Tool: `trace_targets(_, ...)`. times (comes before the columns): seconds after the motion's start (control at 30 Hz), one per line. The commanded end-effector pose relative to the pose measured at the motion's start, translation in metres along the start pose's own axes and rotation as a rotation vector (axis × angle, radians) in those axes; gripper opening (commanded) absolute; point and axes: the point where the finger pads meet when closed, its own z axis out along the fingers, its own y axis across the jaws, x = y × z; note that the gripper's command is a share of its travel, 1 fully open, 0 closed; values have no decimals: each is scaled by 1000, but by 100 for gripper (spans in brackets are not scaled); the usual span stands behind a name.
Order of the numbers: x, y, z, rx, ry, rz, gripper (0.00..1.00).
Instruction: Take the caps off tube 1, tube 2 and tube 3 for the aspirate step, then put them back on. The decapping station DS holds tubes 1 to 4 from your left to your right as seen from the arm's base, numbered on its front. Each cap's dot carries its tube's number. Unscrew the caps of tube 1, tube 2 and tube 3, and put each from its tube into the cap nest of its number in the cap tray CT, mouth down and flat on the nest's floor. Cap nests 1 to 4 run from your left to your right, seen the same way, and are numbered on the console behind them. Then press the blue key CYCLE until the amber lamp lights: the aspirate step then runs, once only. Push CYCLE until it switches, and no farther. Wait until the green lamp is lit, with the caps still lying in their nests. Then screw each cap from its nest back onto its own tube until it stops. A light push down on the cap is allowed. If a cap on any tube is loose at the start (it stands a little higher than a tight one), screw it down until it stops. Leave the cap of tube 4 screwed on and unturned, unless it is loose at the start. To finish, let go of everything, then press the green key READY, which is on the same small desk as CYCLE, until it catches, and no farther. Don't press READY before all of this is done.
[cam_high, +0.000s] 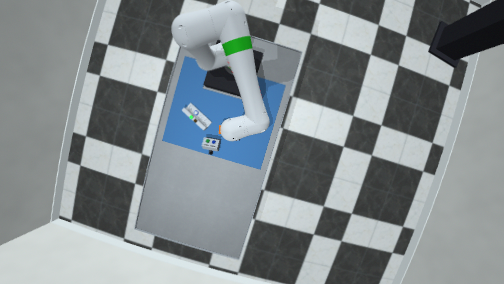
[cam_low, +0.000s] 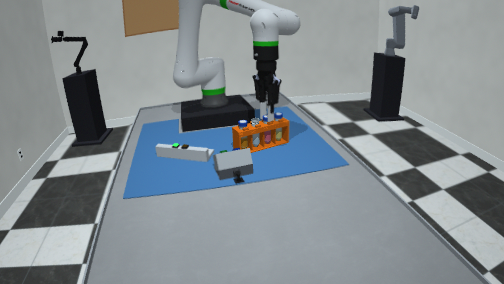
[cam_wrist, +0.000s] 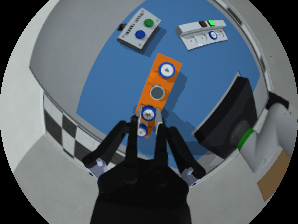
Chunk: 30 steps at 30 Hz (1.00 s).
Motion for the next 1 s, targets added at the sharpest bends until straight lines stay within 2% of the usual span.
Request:
trace_targets(0.0,0,0,0,0,1,176,0)
trace_targets(0.2,0,0,1,0,1,476,0)
trace_targets(0.5,0,0,1,0,1,487,0)
trace_targets(0.53,0,0,1,0,1,487,35)
trace_targets(0.97,0,0,-2,0,1,487,35)
